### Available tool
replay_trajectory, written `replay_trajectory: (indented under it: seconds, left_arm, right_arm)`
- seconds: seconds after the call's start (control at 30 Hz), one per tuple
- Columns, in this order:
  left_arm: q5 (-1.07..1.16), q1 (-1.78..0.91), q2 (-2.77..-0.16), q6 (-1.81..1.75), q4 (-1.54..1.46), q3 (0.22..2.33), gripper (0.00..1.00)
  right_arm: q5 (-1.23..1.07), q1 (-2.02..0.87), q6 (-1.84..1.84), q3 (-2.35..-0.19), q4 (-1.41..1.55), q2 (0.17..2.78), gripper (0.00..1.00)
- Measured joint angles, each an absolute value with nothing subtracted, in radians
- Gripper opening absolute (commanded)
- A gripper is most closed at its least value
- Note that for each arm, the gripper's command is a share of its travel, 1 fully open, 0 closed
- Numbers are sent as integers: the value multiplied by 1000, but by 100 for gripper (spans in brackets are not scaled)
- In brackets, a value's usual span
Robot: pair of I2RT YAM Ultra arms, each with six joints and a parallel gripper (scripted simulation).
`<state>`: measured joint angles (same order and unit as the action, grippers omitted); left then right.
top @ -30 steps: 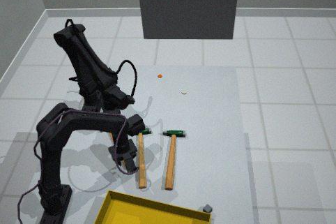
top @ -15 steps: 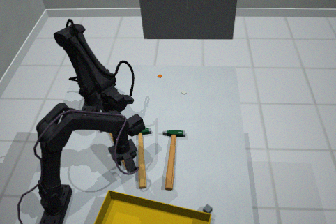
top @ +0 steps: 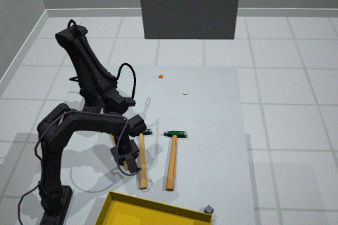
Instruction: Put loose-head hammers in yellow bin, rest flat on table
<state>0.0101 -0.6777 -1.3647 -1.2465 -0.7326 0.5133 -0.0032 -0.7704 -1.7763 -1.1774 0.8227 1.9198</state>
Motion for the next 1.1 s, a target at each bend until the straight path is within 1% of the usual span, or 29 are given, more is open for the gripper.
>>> replay_trajectory:
  seconds: [0.17,0.2,0.33,0.37,0.43,0.47,0.53,0.83,0.9,0.93,0.97,1.03,1.07,1.1]
  left_arm:
    - [10,-678,-1389,-1246,-695,496,37]
    - [10,-678,-1393,-1246,-689,493,37]
    - [10,-678,-1400,-1246,-674,491,37]
    - [10,-678,-1400,-1246,-670,491,37]
    - [10,-678,-1400,-1246,-666,491,37]
    - [10,-678,-1400,-1246,-664,491,37]
    - [10,-678,-1400,-1246,-662,491,37]
    - [10,-678,-1400,-1246,-659,491,37]
    - [10,-678,-1400,-1246,-659,491,37]
    - [10,-678,-1400,-1246,-659,491,37]
    - [10,-678,-1400,-1246,-659,491,37]
    - [10,-678,-1400,-1246,-659,491,37]
    - [10,-678,-1400,-1246,-659,491,37]
    - [10,-678,-1400,-1246,-659,491,29]
  right_arm:
    - [-3,-770,-1776,-1161,799,1941,47]
    - [-3,-770,-1776,-1159,796,1945,39]
    - [-3,-770,-1776,-1159,786,1949,39]
    - [-3,-770,-1776,-1159,784,1949,35]
    - [-3,-770,-1776,-1159,782,1949,35]
    - [-3,-770,-1776,-1159,781,1949,31]
    - [-3,-770,-1776,-1159,781,1949,31]
    - [-3,-770,-1774,-1157,781,1949,18]
    - [-3,-770,-1774,-1157,781,1949,18]
    - [-3,-770,-1774,-1157,781,1949,7]
    - [-3,-770,-1774,-1157,781,1949,0]
    - [-3,-770,-1774,-1157,781,1949,0]
    - [-3,-770,-1774,-1157,781,1949,11]
    - [-3,-770,-1774,-1157,781,1949,18]
